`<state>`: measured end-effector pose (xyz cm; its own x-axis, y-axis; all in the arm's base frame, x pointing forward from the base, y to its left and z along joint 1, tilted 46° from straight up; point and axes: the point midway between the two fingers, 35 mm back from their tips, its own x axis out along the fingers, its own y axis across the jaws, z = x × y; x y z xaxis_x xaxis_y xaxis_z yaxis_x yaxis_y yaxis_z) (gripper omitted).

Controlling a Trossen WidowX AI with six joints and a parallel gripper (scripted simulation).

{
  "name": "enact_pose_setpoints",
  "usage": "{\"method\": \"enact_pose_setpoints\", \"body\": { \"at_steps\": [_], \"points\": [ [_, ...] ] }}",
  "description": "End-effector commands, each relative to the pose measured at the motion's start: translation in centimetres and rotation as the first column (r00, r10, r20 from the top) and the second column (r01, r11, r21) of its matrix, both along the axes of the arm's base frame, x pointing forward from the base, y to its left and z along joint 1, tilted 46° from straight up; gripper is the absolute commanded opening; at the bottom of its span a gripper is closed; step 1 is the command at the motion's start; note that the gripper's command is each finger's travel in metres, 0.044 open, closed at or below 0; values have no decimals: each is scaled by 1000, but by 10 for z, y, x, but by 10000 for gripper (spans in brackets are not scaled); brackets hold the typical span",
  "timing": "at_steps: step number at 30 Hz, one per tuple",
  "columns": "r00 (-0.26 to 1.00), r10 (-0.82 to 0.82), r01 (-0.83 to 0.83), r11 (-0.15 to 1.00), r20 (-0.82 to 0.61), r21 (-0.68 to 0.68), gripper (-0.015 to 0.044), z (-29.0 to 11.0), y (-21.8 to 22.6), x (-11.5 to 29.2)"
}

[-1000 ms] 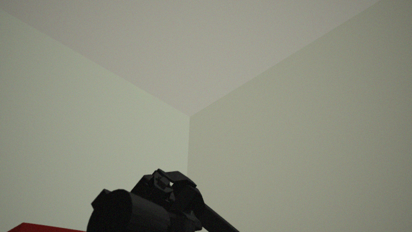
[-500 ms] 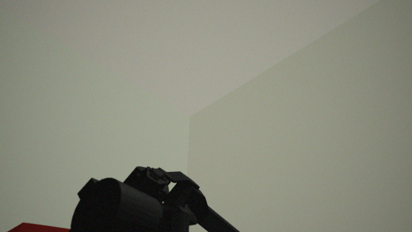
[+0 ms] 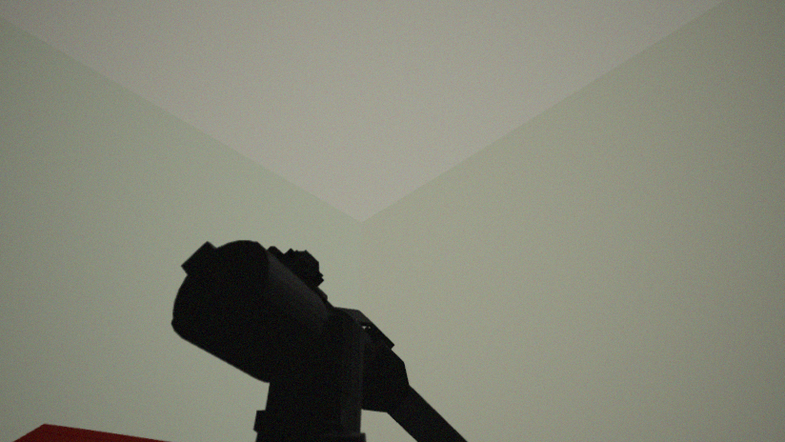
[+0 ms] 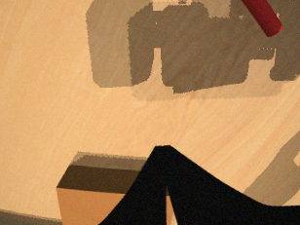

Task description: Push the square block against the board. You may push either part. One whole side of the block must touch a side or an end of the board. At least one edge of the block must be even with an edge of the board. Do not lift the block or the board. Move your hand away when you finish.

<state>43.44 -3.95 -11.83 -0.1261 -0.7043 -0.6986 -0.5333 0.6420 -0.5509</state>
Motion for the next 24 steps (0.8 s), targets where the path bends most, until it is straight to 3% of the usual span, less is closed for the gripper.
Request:
{"method": "enact_pose_setpoints", "body": {
  "at_steps": [1, 8, 14, 19, 24],
  "points": [
    [1000, -12, 12, 1000, 7, 4, 0, 6, 3, 1],
    [987, -115, 116, 993, 110, -8, 0, 0, 15, -33],
    [986, -119, 121, 993, 114, -8, 0, 0, 16, -34],
    [986, -118, 120, 993, 114, -11, 0, -37, -21, -41],
    [986, -119, 121, 993, 114, -11, 0, -39, -24, -42]
  ]
}}
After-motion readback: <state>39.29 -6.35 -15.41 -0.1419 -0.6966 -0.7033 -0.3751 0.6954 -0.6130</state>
